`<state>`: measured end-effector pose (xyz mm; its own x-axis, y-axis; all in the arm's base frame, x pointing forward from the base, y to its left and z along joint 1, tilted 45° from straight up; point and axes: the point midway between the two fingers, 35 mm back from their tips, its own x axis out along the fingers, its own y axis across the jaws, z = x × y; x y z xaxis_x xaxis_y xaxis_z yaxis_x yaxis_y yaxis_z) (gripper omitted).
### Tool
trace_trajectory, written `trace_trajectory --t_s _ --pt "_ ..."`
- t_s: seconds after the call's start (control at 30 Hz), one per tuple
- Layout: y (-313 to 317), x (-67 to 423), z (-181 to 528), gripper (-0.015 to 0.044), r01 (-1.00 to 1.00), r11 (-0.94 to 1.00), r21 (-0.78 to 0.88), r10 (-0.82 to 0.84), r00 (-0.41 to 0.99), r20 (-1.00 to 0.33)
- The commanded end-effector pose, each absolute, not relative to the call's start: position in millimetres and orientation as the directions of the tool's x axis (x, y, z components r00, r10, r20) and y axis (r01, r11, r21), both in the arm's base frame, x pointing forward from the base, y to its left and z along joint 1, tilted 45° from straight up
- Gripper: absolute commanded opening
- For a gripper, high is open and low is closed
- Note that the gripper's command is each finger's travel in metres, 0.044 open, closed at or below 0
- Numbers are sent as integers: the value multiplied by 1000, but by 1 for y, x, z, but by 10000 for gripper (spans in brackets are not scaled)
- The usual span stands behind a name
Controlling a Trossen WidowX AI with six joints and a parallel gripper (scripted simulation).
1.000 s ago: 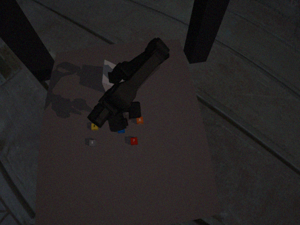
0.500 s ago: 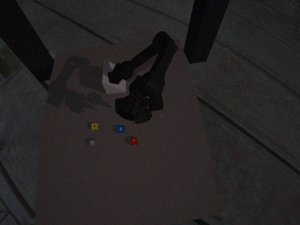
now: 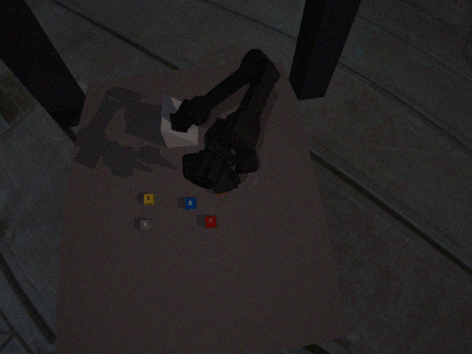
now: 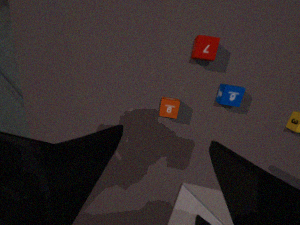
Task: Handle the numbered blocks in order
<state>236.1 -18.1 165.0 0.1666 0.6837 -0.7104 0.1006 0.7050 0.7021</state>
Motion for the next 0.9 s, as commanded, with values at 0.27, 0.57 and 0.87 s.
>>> trace_trajectory --t_s 0.27,0.57,0.87 --pt "-58 318 149 400 105 702 704 685 169 -708" --pt "-65 334 142 400 104 703 704 685 169 -709" --pt "-65 334 142 400 104 703 704 685 169 -709"
